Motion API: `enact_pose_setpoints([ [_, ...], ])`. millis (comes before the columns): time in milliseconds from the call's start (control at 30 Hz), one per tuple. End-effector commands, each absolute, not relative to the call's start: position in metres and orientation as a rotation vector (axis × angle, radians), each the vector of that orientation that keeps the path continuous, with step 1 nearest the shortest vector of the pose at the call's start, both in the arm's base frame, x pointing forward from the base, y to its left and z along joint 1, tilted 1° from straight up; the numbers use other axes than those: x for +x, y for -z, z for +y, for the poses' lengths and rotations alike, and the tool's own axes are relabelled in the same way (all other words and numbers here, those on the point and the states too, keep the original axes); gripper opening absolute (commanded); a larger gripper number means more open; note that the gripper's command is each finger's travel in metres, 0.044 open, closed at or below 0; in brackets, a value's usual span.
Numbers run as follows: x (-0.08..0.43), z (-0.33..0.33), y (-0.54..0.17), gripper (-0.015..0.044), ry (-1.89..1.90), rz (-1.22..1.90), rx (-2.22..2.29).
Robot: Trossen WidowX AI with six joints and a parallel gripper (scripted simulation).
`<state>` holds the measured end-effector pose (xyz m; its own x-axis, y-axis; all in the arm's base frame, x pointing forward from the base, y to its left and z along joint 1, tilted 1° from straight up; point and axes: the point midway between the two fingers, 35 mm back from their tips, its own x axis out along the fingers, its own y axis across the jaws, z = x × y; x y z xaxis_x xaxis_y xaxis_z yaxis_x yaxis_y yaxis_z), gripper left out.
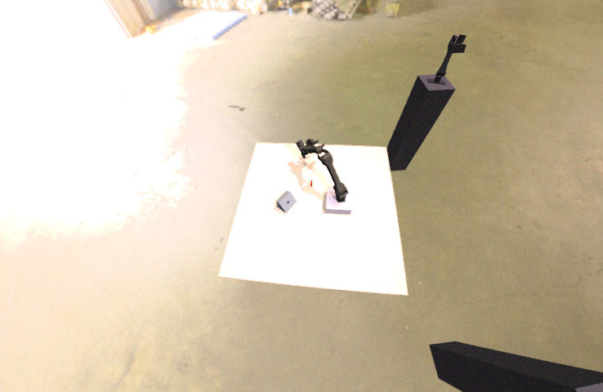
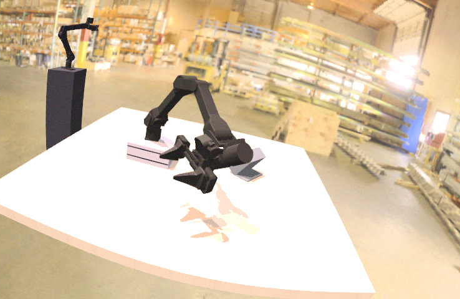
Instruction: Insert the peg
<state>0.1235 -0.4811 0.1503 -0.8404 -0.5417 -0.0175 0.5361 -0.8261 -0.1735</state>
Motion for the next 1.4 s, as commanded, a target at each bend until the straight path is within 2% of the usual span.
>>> enact_pose_setpoints([
  [0, 0.124, -0.481, -0.150, 0.0426, 2.555, 0.238, -0.042],
  [33, 0.125, -0.481, -0.149, 0.0440, 2.543, 0.260, -0.036],
  [733, 0.171, -0.434, -0.113, 0.0440, 1.860, 1.056, 0.093],
  [1367, 0.203, -0.338, -0.080, 0.0440, 1.061, 1.467, 0.100],
])
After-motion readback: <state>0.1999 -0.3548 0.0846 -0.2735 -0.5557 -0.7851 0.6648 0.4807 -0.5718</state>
